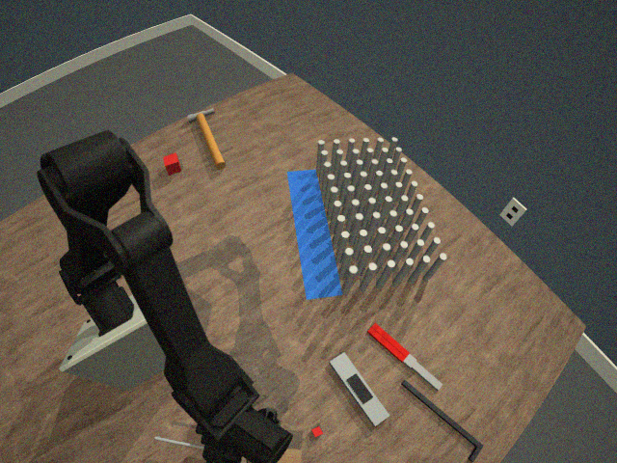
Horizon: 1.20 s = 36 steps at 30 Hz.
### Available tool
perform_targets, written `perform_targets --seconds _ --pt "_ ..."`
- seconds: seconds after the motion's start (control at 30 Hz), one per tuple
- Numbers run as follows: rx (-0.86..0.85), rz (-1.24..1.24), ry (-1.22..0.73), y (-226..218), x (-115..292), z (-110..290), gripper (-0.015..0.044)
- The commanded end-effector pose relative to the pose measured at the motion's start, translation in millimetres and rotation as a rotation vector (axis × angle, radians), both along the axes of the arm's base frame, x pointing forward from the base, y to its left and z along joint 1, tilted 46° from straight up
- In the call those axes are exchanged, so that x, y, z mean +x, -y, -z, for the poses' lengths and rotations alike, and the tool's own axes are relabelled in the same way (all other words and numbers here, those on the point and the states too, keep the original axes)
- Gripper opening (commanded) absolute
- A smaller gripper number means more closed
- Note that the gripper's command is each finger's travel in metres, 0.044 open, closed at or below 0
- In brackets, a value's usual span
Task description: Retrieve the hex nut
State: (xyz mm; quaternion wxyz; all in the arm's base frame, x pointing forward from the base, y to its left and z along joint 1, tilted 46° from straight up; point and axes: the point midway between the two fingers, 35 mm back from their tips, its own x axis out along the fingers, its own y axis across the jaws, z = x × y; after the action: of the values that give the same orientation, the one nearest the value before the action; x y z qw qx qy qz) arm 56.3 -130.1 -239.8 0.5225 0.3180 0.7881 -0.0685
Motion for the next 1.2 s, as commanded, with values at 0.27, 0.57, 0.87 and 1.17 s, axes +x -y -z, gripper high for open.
perform_targets --seconds 0.27,0.57,0.87,1.17 --pt "-0.009 0.003 0.004 -31.6 -13.7 -30.3 0.0" --pt "-0.007 0.004 0.003 -46.0 -19.5 -39.9 0.0" --pt "-0.006 0.003 0.004 -53.9 -17.8 -28.9 0.0" --pt "-0.006 0.002 0.004 -63.2 -16.9 -17.5 0.0"
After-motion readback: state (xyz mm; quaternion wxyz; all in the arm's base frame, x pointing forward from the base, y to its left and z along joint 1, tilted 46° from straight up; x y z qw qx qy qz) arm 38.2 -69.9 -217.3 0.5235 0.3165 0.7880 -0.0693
